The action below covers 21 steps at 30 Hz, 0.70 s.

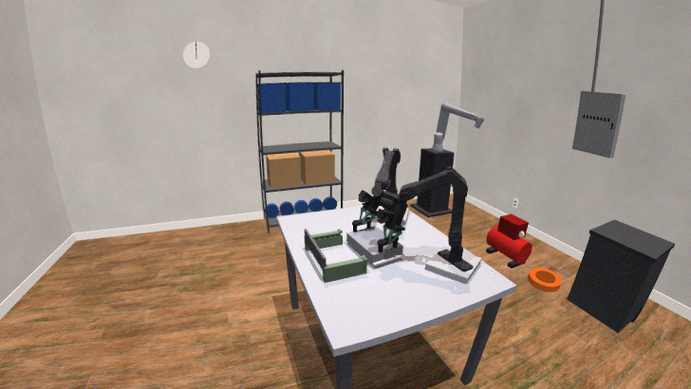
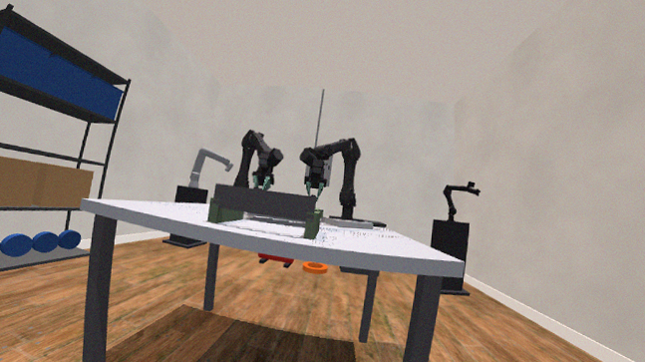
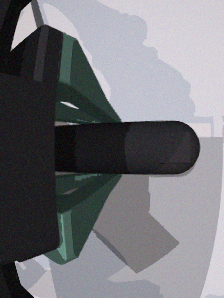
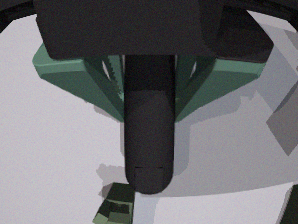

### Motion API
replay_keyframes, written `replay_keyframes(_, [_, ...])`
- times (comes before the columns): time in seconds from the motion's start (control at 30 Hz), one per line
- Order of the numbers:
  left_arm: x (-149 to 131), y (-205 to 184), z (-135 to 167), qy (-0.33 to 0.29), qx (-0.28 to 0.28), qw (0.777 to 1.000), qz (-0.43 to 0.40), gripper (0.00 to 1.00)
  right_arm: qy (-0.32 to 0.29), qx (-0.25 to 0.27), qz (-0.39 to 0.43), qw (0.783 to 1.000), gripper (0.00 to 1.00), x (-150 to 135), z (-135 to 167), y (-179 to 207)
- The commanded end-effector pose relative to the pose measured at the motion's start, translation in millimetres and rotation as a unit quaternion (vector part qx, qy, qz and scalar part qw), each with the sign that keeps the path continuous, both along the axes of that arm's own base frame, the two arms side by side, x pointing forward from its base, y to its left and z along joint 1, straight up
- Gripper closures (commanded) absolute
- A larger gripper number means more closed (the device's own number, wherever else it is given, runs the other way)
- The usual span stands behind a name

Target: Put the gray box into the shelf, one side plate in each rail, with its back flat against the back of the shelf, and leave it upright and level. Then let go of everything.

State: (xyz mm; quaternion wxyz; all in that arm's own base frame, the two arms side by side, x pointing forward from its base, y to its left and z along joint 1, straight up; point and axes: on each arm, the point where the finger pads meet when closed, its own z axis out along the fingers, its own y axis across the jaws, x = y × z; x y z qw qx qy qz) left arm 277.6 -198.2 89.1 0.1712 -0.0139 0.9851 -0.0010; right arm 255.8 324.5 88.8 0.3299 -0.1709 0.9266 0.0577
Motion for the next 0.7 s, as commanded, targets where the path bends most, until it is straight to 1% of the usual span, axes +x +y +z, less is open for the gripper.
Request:
replay_keyframes(0.0, [25.5, -6.9, 50.4, -0.077, -0.029, 0.997, -0.003, 0.86, -0.075, 0.046, -0.015, 0.996, 0.86, 25.8, 63.8, 7.0])
replay_keyframes(0.03, [25.5, -6.9, 50.4, -0.077, -0.029, 0.997, -0.003, 0.86, -0.075, 0.046, -0.015, 0.996, 0.86, 25.8, 63.8, 7.0])
replay_keyframes(0.07, [18.6, -2.1, 50.7, -0.064, -0.015, 0.998, -0.005, 0.86, -0.067, 0.029, -0.012, 0.997, 0.86, 21.3, 61.3, 4.0])
replay_keyframes(0.13, [18.8, -0.9, 60.6, -0.069, -0.018, 0.997, -0.004, 0.86, -0.072, 0.036, -0.016, 0.997, 0.86, 24.0, 72.0, 2.8])
replay_keyframes(0.2, [19.8, -2.9, 63.6, -0.070, -0.016, 0.997, -0.005, 0.86, -0.073, 0.034, -0.017, 0.997, 0.86, 25.0, 74.8, 3.2])
replay_keyframes(0.37, [19.7, -4.9, 78.8, -0.074, -0.022, 0.997, -0.007, 0.86, -0.076, 0.036, -0.005, 0.996, 0.86, 16.0, 90.1, 9.3])
replay_keyframes(0.43, [18.4, -8.1, 84.5, -0.076, -0.025, 0.997, -0.011, 0.86, -0.076, 0.038, -0.012, 0.996, 0.86, 21.0, 95.8, 5.2])
replay_keyframes(0.5, [19.3, -5.9, 89.7, -0.076, -0.026, 0.997, -0.007, 0.86, -0.075, 0.039, -0.009, 0.996, 0.86, 18.1, 101.3, 7.0])
replay_keyframes(0.53, [24.0, -9.2, 92.9, -0.087, -0.035, 0.996, -0.006, 0.86, -0.082, 0.052, -0.009, 0.995, 0.86, 20.5, 105.3, 11.4])
replay_keyframes(0.6, [24.0, -9.2, 92.9, -0.087, -0.035, 0.996, -0.006, 0.86, -0.082, 0.052, -0.009, 0.995, 0.86, 20.5, 105.3, 11.4])
replay_keyframes(0.63, [17.3, -6.0, 93.2, -0.072, -0.026, 0.997, -0.008, 0.86, -0.071, 0.038, -0.007, 0.997, 0.86, 16.0, 104.4, 7.0])
replay_keyframes(0.67, [14.0, -7.5, 98.1, -0.072, -0.028, 0.997, -0.012, 0.86, -0.070, 0.039, -0.003, 0.997, 0.86, 11.9, 108.6, 8.2])
